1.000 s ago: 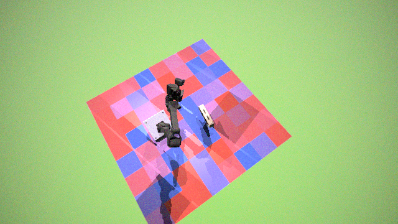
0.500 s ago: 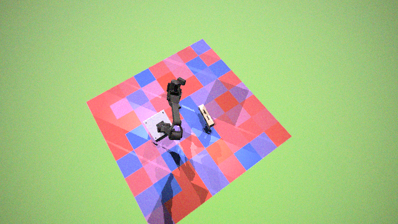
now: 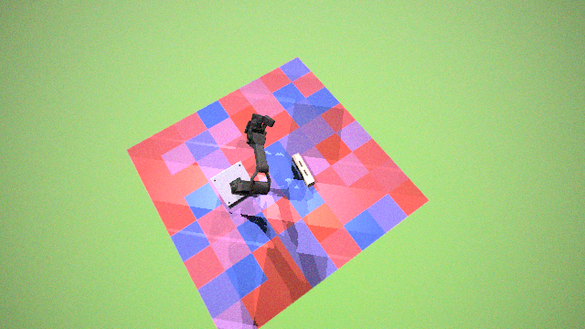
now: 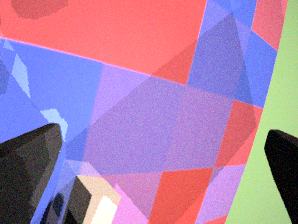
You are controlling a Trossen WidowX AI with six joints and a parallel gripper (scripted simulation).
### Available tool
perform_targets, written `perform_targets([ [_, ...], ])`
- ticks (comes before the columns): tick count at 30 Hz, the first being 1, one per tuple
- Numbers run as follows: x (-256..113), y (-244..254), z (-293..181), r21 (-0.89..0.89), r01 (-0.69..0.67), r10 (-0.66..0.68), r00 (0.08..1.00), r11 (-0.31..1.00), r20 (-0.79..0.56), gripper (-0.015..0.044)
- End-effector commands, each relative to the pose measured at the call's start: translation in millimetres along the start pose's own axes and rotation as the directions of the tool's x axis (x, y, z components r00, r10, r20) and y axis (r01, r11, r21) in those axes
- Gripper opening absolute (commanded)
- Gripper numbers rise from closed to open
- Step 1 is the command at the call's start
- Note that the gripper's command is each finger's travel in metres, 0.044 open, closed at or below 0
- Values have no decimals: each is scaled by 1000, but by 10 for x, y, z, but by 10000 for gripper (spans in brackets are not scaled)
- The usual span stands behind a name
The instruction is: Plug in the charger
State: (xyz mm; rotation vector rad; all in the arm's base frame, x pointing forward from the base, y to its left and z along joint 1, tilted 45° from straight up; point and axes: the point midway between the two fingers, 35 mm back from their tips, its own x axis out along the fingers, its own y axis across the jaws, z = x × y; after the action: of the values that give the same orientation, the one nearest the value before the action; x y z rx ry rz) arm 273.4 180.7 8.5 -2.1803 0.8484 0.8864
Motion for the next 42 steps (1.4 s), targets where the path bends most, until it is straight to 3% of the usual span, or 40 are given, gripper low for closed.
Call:
perform_targets([
  [1,89,64,28,36,-52,52,999,998,-4,440],
  [20,517,597,80,201,-325,344,936,924,-71,440],
  [42,793,1272,58,407,-528,630,757,745,-171,440],
])
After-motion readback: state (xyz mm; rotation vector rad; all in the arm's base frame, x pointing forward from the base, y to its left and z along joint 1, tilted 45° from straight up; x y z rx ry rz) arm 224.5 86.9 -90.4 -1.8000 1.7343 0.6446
